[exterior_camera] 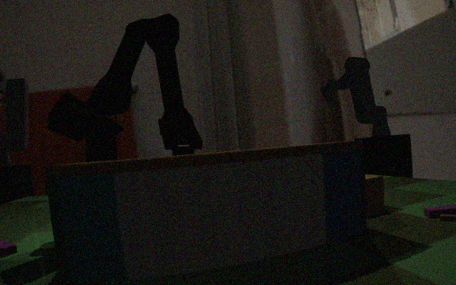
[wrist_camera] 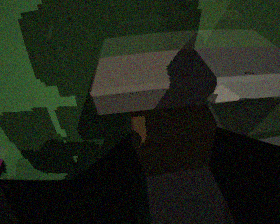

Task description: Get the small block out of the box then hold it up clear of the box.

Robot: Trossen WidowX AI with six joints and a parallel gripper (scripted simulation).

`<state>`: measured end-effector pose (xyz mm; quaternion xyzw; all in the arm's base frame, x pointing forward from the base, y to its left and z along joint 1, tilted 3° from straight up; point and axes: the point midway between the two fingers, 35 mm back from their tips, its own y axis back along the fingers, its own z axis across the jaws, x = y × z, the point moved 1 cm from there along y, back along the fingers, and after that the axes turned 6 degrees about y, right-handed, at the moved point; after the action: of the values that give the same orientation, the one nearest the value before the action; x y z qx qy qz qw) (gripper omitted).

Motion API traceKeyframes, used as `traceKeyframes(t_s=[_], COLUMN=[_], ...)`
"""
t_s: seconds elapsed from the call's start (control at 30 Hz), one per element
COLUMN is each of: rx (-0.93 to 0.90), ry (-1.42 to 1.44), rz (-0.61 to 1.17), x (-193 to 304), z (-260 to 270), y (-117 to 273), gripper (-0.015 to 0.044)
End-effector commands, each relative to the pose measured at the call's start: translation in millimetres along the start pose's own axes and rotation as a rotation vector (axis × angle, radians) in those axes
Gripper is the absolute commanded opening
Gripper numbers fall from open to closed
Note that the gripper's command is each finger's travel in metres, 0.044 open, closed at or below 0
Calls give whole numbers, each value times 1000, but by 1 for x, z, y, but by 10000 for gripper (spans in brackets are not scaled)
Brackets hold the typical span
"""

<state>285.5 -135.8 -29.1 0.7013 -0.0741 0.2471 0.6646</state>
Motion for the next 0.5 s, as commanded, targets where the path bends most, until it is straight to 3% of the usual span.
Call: traceKeyframes(t_s=[0.0, 0.3, 0.47], rx=[-3, -1, -6], ry=[-4, 0, -10], rz=[-2, 0, -1], x=[4, 24, 26], z=[1, 3, 3], y=[7, 53, 59], gripper=[2, 0, 0])
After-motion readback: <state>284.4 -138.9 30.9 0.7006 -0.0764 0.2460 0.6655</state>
